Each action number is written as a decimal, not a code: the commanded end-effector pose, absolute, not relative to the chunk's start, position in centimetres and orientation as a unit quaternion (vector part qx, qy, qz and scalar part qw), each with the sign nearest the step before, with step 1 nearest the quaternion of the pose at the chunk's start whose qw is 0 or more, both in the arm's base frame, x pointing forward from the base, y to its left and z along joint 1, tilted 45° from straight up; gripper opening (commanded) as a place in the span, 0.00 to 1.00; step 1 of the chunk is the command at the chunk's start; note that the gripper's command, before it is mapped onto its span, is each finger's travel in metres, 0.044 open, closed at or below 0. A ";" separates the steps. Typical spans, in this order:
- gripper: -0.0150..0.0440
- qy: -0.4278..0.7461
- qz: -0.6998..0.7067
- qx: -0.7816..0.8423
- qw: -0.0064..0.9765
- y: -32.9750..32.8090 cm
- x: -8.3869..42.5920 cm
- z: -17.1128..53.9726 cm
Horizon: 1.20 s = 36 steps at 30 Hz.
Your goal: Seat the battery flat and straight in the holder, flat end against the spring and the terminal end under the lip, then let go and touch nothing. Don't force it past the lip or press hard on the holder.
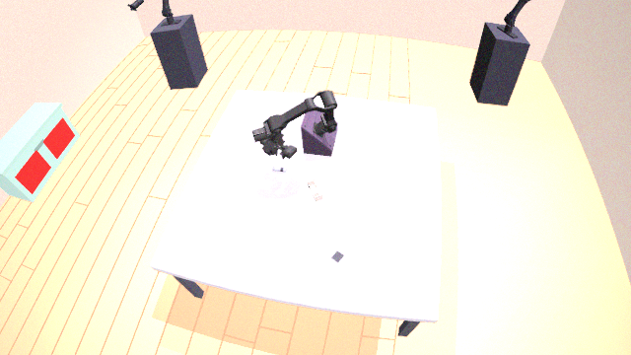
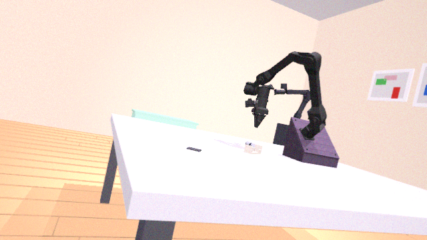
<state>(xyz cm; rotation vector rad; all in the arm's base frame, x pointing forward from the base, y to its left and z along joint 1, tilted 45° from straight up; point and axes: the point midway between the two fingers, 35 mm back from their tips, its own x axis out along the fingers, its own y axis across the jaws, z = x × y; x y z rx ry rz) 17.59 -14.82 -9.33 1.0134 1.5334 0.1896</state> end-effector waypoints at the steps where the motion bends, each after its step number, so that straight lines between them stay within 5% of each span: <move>1: 0.67 0.658 -0.100 0.588 0.460 -13.7 17.8 -11.7; 8: 0.67 0.601 -0.284 0.695 0.273 -12.5 17.9 -14.1; 36: 0.67 0.599 -0.289 0.697 0.268 -11.8 18.1 -14.9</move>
